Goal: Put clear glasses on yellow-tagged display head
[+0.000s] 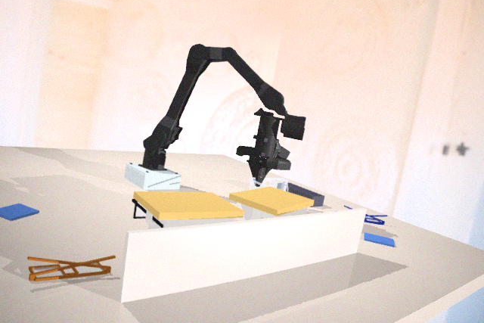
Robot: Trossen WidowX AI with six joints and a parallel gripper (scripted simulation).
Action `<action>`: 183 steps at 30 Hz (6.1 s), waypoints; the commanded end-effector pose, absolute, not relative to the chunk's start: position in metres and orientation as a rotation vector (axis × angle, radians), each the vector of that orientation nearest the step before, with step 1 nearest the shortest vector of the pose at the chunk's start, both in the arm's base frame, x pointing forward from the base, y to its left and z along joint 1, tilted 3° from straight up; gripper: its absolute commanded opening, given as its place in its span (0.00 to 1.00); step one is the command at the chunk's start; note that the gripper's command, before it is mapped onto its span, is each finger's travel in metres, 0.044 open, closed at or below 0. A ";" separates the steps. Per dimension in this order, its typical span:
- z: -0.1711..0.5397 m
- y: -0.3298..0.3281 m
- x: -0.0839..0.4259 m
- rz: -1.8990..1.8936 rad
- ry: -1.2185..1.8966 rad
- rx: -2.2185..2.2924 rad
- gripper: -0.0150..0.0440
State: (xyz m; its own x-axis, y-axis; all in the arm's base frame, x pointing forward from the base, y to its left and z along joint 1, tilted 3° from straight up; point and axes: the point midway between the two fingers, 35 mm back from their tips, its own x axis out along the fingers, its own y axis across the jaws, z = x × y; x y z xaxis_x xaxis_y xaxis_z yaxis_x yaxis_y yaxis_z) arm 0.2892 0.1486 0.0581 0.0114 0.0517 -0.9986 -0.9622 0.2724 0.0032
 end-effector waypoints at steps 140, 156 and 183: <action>0.114 0.038 0.260 0.396 1.516 -0.331 0.25; 0.110 -0.028 0.241 -0.176 1.554 0.244 0.25; 0.089 -0.028 0.244 -0.182 1.554 0.250 0.25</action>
